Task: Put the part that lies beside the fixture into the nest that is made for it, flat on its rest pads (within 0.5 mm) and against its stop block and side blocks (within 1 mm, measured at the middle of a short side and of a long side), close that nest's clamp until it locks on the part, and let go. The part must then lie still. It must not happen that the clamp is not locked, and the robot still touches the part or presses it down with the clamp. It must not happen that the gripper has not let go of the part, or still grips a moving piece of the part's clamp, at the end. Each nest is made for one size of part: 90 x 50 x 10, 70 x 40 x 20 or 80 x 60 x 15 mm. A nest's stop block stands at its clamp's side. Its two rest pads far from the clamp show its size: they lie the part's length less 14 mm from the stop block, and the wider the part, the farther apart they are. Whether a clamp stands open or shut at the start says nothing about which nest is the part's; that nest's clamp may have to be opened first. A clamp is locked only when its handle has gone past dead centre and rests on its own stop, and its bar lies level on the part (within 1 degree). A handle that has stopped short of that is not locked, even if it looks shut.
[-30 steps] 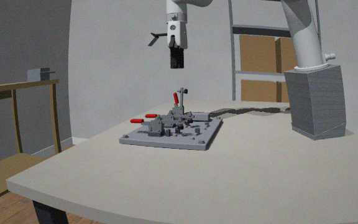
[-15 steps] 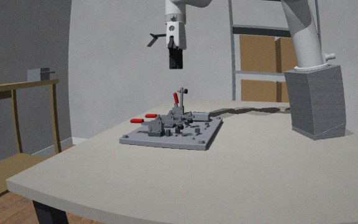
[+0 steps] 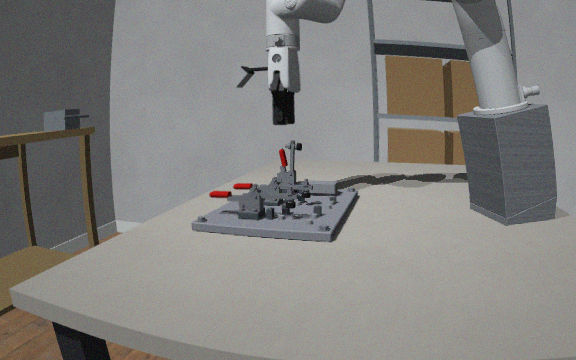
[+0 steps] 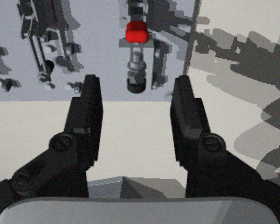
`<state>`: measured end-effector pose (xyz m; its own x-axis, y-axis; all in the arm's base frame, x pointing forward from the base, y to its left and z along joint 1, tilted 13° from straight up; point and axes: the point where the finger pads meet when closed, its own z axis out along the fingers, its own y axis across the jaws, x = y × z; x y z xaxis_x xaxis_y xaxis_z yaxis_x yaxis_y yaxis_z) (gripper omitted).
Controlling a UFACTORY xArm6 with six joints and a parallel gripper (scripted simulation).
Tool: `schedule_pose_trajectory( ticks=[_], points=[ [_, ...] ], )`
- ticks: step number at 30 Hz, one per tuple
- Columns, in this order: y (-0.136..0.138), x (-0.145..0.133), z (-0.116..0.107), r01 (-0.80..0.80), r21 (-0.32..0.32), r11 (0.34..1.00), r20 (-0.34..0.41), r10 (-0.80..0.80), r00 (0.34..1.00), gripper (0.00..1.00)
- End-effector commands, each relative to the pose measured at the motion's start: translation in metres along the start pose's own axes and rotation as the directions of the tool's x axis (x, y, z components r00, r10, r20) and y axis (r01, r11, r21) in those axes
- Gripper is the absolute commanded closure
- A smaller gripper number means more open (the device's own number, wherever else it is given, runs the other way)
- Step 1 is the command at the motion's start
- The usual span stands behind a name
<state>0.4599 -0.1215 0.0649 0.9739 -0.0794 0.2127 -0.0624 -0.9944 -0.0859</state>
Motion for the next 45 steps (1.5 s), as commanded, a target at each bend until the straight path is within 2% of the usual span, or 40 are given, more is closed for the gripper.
schedule_pose_trajectory(
  ticks=[1, 5, 19, 45],
  points=[
    [0.000, 0.002, 0.011, 0.000, 0.000, 1.000, -0.005, 0.000, 1.000, 0.53],
    [0.000, 0.002, 0.025, 0.000, 0.000, 1.000, -0.005, 0.000, 1.000, 0.53],
    [0.000, 0.002, 0.052, 0.000, 0.000, 1.000, -0.005, 0.000, 1.000, 0.53],
    [0.000, 0.002, 0.055, 0.000, 0.000, 1.000, -0.005, 0.000, 1.000, 0.53]
  ],
)
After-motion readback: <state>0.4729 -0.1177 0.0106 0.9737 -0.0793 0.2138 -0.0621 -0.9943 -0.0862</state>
